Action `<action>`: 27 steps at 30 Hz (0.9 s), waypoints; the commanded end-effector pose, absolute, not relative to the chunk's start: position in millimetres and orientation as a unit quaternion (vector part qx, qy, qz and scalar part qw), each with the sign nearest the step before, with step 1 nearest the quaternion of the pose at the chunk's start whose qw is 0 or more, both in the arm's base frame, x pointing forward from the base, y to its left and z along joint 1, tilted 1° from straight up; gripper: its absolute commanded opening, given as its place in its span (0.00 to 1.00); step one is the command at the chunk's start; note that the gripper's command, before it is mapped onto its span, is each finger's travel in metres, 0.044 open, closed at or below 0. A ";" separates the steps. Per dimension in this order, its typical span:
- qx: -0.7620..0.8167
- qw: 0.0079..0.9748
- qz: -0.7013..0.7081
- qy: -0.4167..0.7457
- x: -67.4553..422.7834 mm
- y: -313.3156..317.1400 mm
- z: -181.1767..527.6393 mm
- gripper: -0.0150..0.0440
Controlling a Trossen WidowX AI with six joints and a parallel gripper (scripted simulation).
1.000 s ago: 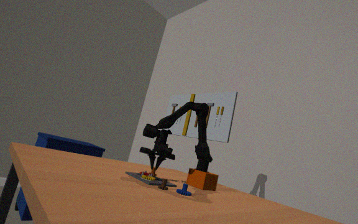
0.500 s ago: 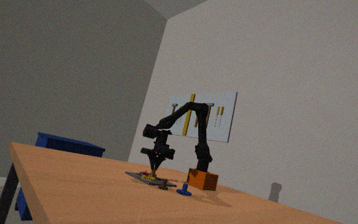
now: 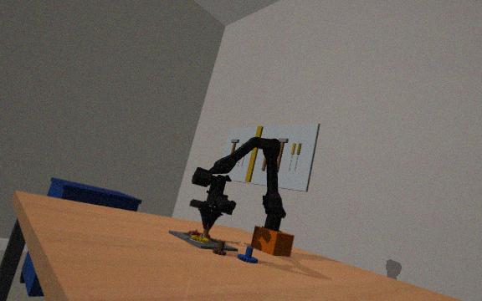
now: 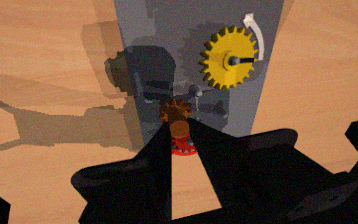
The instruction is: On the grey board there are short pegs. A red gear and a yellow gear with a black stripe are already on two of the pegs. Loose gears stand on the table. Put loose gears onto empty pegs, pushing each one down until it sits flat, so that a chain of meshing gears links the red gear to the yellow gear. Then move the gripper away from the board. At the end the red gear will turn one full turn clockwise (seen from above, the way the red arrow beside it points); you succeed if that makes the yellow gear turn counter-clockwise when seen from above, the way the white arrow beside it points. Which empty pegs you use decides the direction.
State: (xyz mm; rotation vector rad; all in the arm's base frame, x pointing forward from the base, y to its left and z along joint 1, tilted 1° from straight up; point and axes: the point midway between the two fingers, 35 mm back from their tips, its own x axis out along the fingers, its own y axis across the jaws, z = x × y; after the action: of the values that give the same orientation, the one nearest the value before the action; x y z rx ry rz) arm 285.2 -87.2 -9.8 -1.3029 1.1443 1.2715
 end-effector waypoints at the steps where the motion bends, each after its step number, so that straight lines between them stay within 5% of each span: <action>1: -0.514 0.495 0.501 0.490 284.8 -87.2 -11.3 0.25; 18: -0.429 0.570 0.417 0.563 285.1 -87.9 -14.3 0.25; 23: -0.444 0.558 0.432 0.551 285.0 -87.8 -13.0 0.48; 27: -0.465 0.541 0.453 0.535 284.9 -87.8 -9.9 0.49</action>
State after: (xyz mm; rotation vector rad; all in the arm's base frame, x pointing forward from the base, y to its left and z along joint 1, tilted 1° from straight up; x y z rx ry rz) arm 284.8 -87.6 -12.6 -1.0718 1.2869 1.0468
